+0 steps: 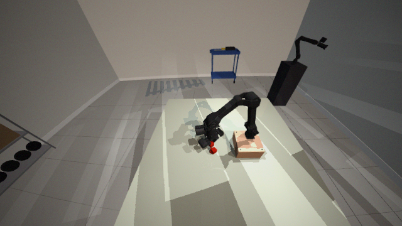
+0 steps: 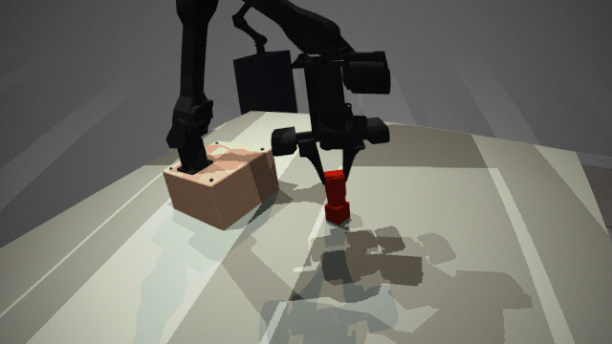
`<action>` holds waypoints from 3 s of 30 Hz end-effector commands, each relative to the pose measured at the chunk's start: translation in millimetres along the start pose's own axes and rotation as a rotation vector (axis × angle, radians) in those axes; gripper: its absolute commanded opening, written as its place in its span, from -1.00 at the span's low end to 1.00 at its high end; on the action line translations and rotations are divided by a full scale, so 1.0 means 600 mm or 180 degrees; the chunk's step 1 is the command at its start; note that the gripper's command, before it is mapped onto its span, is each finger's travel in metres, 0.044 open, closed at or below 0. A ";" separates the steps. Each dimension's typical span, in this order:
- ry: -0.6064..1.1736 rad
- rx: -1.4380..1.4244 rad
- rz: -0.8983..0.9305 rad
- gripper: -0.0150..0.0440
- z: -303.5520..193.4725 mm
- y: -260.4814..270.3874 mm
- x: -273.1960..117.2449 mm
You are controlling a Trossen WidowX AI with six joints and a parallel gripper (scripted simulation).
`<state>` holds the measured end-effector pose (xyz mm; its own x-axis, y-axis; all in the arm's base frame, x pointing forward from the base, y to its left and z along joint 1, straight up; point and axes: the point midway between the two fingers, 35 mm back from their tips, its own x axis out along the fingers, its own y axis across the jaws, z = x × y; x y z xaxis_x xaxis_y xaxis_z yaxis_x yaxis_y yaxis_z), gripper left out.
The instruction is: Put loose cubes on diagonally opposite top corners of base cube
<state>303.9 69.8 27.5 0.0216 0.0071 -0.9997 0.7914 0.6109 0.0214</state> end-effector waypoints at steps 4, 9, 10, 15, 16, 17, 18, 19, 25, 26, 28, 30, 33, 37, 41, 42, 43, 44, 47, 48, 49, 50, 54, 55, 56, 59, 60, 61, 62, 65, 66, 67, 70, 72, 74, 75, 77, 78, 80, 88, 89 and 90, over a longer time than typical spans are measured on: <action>0.0007 0.0015 -0.0007 -0.14 -0.001 0.000 0.007; 0.0007 0.0015 -0.0007 -0.14 -0.001 0.000 0.010; 0.0007 0.0015 -0.0007 -0.14 -0.001 0.000 0.013; 0.0007 0.0014 -0.0007 -0.14 0.000 0.001 0.034; 0.0007 0.0013 -0.0007 -0.14 0.000 0.002 0.038; 0.0007 0.0013 -0.0007 -0.14 0.000 0.002 0.043; 0.0007 0.0013 -0.0007 -0.14 0.000 0.002 0.047; 0.0007 0.0013 -0.0007 -0.14 0.000 0.002 0.051; 0.0007 0.0012 -0.0007 -0.14 0.000 0.002 0.057; 0.0007 0.0012 -0.0007 -0.14 0.000 0.002 0.057; 0.0007 0.0012 -0.0007 -0.14 0.000 0.002 0.057; 0.0007 0.0012 -0.0007 -0.14 0.000 0.002 0.057; 0.0007 0.0012 -0.0007 -0.14 0.000 0.002 0.057; 0.0007 0.0012 -0.0007 -0.14 0.000 0.002 0.059; 0.0007 0.0012 -0.0007 -0.14 0.000 0.002 0.059; 0.0007 0.0012 -0.0007 -0.14 0.000 0.002 0.059; 0.0007 0.0012 -0.0007 -0.14 0.000 0.002 0.059; 0.0007 0.0012 -0.0007 -0.14 0.000 0.002 0.059; 0.0007 0.0012 -0.0007 -0.14 0.000 0.002 0.059; 0.0007 0.0012 -0.0007 -0.14 0.000 0.002 0.059; 0.0007 0.0012 -0.0007 -0.14 0.000 0.002 0.059; 0.0007 0.0012 -0.0007 -0.14 0.000 0.002 0.059; 0.0007 0.0012 -0.0007 0.13 0.000 0.002 0.059; 0.0007 0.0012 -0.0007 0.20 0.000 0.002 0.059; 0.0007 0.0012 -0.0007 0.20 0.000 0.002 0.059; 0.0007 0.0012 -0.0007 0.20 0.000 0.002 0.059; 0.0007 0.0012 -0.0007 0.20 0.000 0.002 0.059; 0.0006 0.0010 -0.0007 0.20 0.000 0.002 0.056; 0.0004 0.0004 -0.0007 0.20 0.000 0.002 0.049; 0.0004 0.0000 -0.0007 0.20 0.001 0.002 0.041; 0.0003 0.0000 -0.0007 0.20 0.001 0.002 0.039; 0.0003 0.0000 -0.0007 0.20 0.001 0.002 0.037; 0.0003 0.0000 -0.0007 0.20 0.001 0.002 0.030; 0.0003 0.0000 -0.0007 0.20 0.001 0.002 0.025; 0.0003 0.0000 -0.0007 0.20 0.001 0.002 0.020; 0.0003 0.0000 -0.0007 0.20 0.001 0.002 0.018; 0.0003 0.0000 -0.0007 0.20 0.001 0.002 0.013; 0.0003 0.0000 -0.0007 0.20 0.001 0.002 0.011; 0.0003 0.0000 -0.0007 0.20 0.001 0.002 0.006; 0.0003 0.0000 -0.0006 0.20 0.001 0.002 -0.013; 0.0003 0.0000 -0.0006 0.20 0.001 0.002 -0.016; 0.0003 0.0000 -0.0006 0.20 0.001 0.002 -0.018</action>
<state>304.9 70.2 31.7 0.0157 0.0058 -0.9999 0.7916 0.6109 0.0160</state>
